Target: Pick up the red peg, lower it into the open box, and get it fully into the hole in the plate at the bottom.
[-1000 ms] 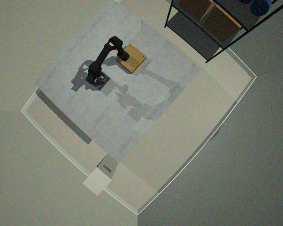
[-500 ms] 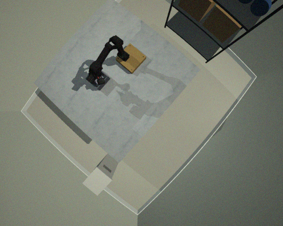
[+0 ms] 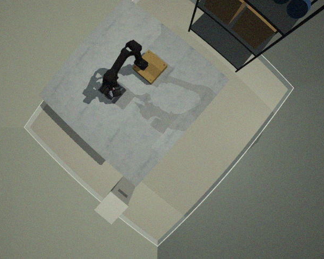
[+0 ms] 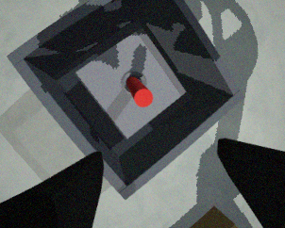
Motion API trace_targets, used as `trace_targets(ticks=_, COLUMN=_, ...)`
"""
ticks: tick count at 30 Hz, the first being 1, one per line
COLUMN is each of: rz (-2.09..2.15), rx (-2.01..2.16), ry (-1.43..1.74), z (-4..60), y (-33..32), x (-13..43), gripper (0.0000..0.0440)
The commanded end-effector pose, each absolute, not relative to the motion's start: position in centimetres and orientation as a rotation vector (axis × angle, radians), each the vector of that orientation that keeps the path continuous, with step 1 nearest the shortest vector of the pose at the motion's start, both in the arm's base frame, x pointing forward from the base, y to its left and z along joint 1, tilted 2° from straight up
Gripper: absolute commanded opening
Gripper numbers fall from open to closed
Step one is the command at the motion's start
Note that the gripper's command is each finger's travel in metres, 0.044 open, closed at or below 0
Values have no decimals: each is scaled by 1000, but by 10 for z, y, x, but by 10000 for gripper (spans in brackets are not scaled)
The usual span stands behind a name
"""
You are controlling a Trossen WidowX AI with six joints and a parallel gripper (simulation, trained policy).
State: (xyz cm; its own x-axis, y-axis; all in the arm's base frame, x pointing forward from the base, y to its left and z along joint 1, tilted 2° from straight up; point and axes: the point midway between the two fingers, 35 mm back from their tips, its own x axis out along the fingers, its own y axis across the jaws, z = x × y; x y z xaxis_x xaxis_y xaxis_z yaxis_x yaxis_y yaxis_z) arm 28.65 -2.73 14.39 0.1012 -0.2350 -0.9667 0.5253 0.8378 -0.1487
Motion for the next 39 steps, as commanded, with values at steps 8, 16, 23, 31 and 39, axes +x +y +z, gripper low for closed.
trace_targets(ticks=8, rz=-557, rx=256, ry=1381, z=141, y=-24, x=278, gripper=320)
trace_targets(ticks=16, rz=-550, rx=258, ry=1386, z=141, y=-23, x=274, gripper=312)
trace_targets(ticks=23, rz=-545, rx=260, ry=1391, z=141, y=-21, x=271, gripper=305)
trace_targets(ticks=31, rz=-541, rx=263, ry=1396, z=141, y=-20, x=267, gripper=297)
trace_targets(ticks=39, rz=-537, rx=267, ry=1402, z=141, y=-18, x=263, gripper=290)
